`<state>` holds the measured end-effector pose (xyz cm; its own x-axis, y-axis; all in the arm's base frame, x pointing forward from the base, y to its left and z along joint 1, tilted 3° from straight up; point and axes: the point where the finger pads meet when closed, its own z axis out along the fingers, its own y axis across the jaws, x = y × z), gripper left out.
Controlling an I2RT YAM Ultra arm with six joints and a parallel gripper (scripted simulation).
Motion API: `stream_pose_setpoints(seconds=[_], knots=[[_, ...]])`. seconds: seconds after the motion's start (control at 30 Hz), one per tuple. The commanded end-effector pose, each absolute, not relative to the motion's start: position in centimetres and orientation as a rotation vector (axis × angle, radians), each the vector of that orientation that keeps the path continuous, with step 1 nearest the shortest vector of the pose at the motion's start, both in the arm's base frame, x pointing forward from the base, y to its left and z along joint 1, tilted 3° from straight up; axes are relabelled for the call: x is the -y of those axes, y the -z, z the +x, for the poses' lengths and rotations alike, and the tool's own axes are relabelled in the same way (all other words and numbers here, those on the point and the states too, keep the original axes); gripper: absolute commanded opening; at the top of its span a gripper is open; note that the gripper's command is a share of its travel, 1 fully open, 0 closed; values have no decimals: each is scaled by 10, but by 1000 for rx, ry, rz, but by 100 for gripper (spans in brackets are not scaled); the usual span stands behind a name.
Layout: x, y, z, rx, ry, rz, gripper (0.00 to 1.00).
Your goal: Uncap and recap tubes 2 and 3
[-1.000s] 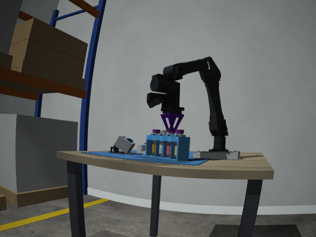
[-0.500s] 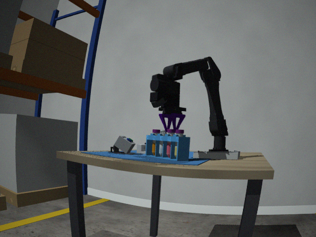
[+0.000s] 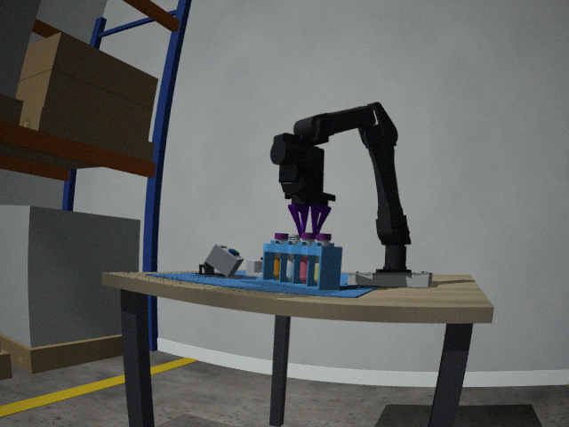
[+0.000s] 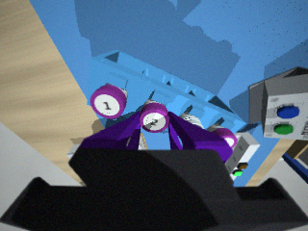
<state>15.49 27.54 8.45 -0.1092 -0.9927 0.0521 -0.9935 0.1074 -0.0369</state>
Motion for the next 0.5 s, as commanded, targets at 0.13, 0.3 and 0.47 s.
stream_pose_setpoints(seconds=[0.13, 0.3, 0.47], knots=[[-278, -88, 156, 2321, -88, 2118, 0], [-278, -88, 156, 2321, -88, 2118, 0], [-278, -88, 156, 2460, -87, 1961, 0]])
